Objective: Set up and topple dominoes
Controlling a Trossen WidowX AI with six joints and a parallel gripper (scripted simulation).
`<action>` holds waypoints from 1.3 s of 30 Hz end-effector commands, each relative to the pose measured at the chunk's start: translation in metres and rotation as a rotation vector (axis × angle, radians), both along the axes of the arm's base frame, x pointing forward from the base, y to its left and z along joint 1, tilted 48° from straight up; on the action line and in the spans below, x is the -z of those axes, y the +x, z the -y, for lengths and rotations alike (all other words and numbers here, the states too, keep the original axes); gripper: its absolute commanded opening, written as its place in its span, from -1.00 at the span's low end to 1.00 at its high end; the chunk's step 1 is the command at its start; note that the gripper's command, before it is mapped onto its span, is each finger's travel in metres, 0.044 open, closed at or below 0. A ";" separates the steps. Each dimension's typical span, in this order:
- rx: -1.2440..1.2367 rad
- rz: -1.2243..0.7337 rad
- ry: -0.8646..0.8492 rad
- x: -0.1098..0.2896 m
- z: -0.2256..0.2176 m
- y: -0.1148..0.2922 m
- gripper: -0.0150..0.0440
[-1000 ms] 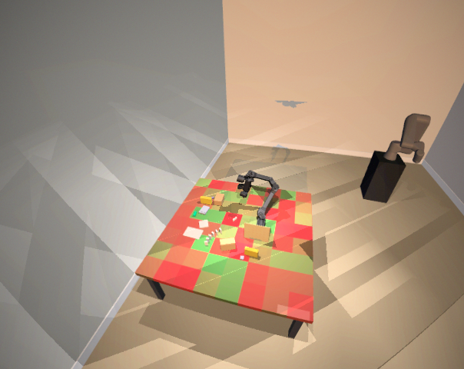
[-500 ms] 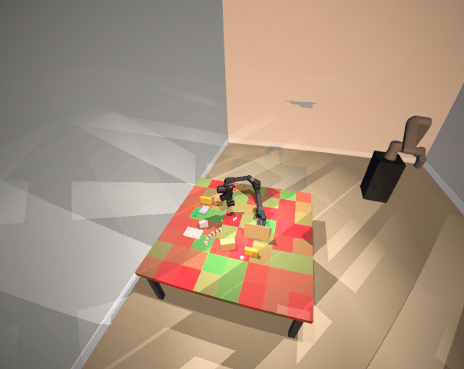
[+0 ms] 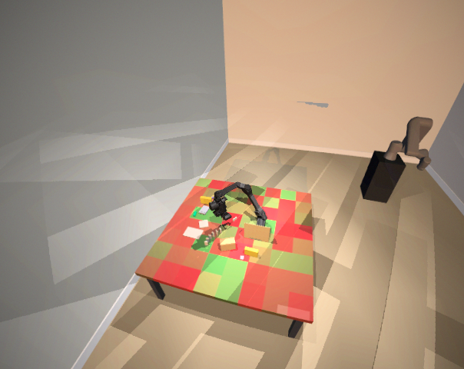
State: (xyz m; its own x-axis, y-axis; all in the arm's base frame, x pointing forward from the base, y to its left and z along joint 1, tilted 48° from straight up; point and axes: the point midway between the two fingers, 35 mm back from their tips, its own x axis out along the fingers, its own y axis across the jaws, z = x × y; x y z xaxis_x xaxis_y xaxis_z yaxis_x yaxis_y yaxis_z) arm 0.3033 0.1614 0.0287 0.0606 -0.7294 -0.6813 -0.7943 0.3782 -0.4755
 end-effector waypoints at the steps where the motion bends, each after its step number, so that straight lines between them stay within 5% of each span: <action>1: 0.000 0.007 0.010 0.008 0.007 0.005 -0.13; 26: 0.001 0.008 0.004 0.083 0.091 0.010 -0.13; 39: 0.001 0.010 0.003 0.085 0.093 0.010 -0.13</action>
State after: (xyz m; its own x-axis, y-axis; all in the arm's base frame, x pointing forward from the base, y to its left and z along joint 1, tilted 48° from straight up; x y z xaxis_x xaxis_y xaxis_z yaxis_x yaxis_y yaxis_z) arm 0.3139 0.0695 -0.0562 0.0639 -0.7240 -0.6868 -0.7868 0.3868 -0.4810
